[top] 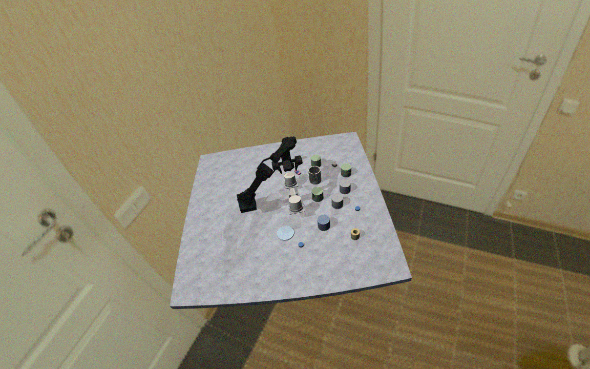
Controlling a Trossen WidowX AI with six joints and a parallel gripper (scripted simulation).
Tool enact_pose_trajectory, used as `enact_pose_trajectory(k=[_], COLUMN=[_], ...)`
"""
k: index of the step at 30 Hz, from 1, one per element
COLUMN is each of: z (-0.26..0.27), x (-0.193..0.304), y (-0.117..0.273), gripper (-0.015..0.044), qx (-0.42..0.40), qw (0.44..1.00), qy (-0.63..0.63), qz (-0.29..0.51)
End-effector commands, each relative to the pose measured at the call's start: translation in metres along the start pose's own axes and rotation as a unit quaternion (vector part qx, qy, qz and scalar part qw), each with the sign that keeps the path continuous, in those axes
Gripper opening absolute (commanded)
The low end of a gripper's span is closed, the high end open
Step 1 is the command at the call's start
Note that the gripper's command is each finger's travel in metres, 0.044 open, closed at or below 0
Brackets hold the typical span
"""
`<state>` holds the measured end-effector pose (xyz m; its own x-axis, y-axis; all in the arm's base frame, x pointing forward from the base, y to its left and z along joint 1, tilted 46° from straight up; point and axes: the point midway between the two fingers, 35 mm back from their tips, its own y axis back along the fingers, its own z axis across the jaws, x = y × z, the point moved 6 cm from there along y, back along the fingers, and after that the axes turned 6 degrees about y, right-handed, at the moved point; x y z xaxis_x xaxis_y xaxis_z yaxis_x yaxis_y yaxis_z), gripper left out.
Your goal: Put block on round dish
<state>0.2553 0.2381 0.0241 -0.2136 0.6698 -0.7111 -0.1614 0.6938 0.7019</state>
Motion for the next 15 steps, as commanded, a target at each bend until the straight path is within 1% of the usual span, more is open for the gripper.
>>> enact_pose_trajectory(k=[1, 15], z=[0.001, 0.001], x=[0.001, 0.001], y=[-0.012, -0.030], gripper=[0.0440, 0.0440], qx=[0.004, 0.004], qw=[1.000, 1.000], qy=[-0.005, -0.005], qz=[0.002, 0.002])
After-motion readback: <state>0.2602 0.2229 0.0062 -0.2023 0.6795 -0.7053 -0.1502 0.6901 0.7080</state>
